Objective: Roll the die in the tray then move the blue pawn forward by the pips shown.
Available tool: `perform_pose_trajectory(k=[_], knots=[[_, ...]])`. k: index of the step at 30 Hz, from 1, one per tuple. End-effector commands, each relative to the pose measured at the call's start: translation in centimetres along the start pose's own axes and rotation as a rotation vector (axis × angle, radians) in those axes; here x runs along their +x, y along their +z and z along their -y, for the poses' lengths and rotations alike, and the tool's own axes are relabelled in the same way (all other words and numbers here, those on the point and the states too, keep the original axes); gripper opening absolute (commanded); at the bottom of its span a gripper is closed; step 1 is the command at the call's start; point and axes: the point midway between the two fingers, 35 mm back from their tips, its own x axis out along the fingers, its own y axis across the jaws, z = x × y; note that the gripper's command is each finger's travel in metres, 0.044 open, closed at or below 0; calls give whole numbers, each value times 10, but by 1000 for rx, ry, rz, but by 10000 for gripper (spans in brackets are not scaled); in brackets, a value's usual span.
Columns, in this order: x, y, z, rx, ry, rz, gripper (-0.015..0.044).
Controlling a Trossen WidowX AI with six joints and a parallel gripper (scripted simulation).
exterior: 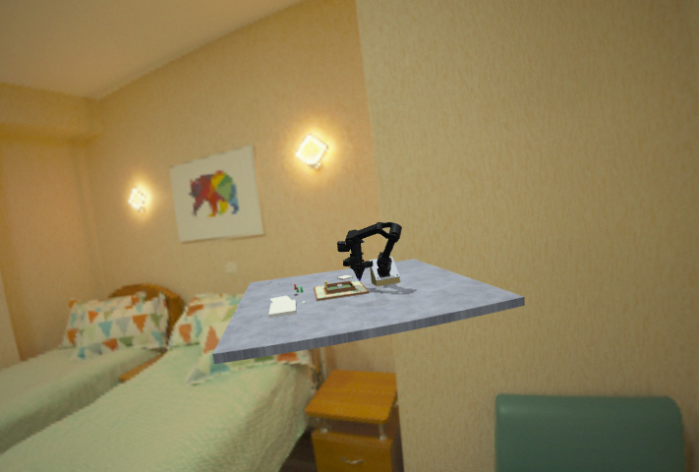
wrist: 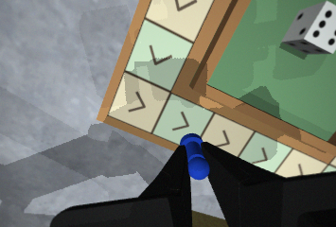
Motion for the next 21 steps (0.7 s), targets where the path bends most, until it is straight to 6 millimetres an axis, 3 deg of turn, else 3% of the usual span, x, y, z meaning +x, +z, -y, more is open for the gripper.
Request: perform_pose_trajectory(k=[1,7,21], knots=[[11,-2,-1,4,4,-3,0],[33,-3,-2,4,6,-2,0],[45,-3,-2,4,6,-2,0]])
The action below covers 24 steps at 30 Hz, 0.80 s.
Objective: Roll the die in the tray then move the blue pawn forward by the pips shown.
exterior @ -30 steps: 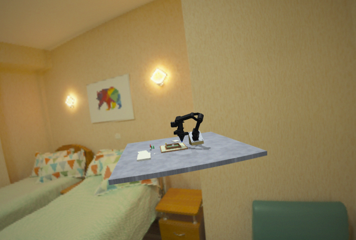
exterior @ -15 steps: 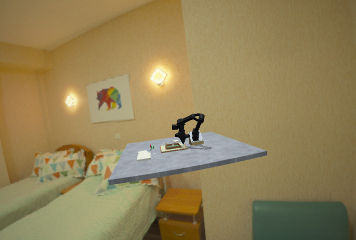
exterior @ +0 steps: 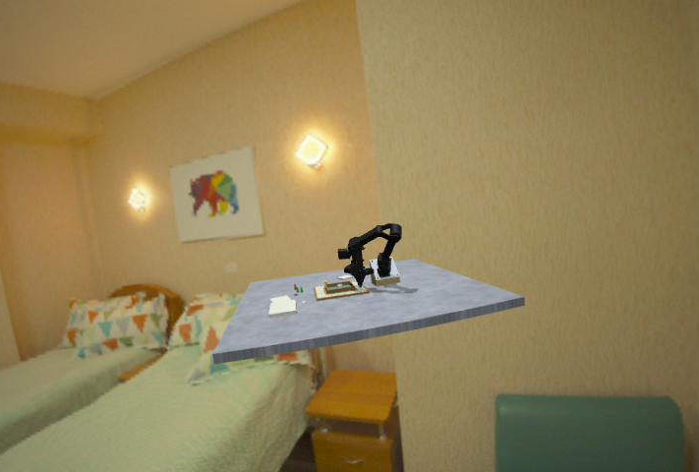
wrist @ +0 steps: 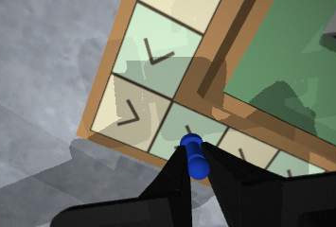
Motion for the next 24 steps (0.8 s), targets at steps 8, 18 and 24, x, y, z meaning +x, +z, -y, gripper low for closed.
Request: perform_pose_trajectory(k=[8,18,24], knots=[[6,0,0,0,1,0,105],[-35,0,1,6,3,-1,368],[-48,0,1,7,6,0,440]])
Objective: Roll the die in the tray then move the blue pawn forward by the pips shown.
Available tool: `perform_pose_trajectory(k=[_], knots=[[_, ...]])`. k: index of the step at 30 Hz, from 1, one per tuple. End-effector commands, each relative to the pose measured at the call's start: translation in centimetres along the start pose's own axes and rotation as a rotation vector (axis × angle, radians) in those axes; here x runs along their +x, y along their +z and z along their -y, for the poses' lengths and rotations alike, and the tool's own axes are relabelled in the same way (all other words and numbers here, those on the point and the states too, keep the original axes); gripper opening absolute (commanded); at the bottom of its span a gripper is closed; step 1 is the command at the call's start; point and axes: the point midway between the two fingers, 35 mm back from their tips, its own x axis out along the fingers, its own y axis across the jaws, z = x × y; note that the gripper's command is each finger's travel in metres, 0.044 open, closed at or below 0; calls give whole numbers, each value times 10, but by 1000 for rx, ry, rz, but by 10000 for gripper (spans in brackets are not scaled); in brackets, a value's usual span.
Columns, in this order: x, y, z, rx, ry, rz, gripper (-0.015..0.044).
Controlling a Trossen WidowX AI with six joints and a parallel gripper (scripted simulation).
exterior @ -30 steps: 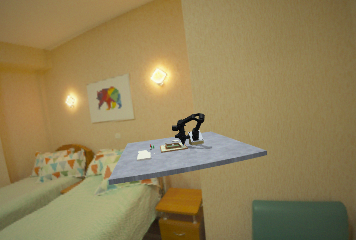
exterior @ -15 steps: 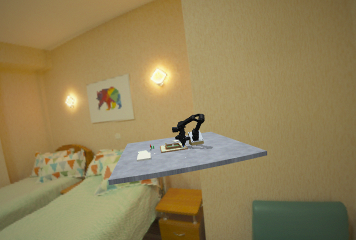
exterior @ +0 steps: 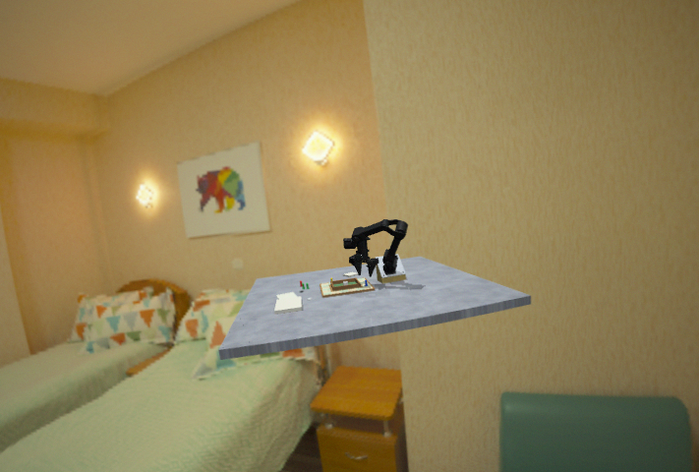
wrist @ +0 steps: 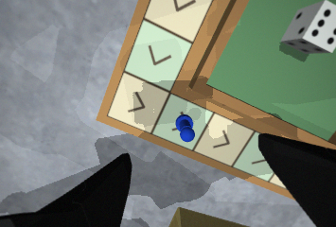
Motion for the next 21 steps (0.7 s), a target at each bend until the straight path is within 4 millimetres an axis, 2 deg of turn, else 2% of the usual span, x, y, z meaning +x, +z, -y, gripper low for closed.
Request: perform_pose_trajectory(k=[1,4,7,9,21], knots=[[-11,-1,1,11,2,-8,440],[-37,-6,23,199,-10,-11,440],[-71,-21,49,437,-10,-10,440],[-85,-31,59,540,-4,-9,440],[-79,-27,56,493,-12,2,440]])
